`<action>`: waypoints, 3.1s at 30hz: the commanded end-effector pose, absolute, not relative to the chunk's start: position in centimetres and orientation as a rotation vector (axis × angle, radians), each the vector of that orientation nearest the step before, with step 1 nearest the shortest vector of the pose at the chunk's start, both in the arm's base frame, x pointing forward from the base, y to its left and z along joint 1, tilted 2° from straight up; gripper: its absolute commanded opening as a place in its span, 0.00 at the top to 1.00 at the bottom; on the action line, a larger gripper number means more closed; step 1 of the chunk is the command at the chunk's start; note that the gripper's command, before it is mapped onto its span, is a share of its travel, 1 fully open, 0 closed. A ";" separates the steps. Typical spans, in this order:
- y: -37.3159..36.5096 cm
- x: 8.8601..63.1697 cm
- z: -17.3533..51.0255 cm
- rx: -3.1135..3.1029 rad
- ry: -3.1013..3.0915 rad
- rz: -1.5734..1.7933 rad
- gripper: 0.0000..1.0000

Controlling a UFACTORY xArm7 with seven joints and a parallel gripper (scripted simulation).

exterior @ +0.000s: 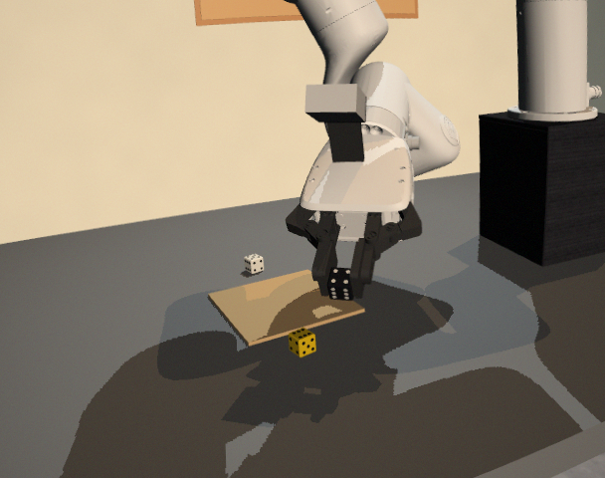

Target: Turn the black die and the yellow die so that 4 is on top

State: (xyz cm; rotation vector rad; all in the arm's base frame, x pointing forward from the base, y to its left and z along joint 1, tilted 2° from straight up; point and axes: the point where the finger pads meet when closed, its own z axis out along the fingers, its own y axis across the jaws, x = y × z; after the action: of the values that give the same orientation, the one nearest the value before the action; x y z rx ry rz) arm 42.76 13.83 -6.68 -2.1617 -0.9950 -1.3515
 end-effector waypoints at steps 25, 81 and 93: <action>13.8 43.1 -13.5 -2.160 -0.995 -1.354 0.85; 13.8 43.1 -14.2 -2.160 -0.995 -1.354 0.85; 13.8 43.1 -14.8 -2.160 -0.995 -1.354 0.85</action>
State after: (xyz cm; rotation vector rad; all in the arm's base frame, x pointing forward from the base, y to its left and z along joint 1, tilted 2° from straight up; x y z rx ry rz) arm 43.06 13.78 -14.77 -2.1613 -0.9944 -1.3512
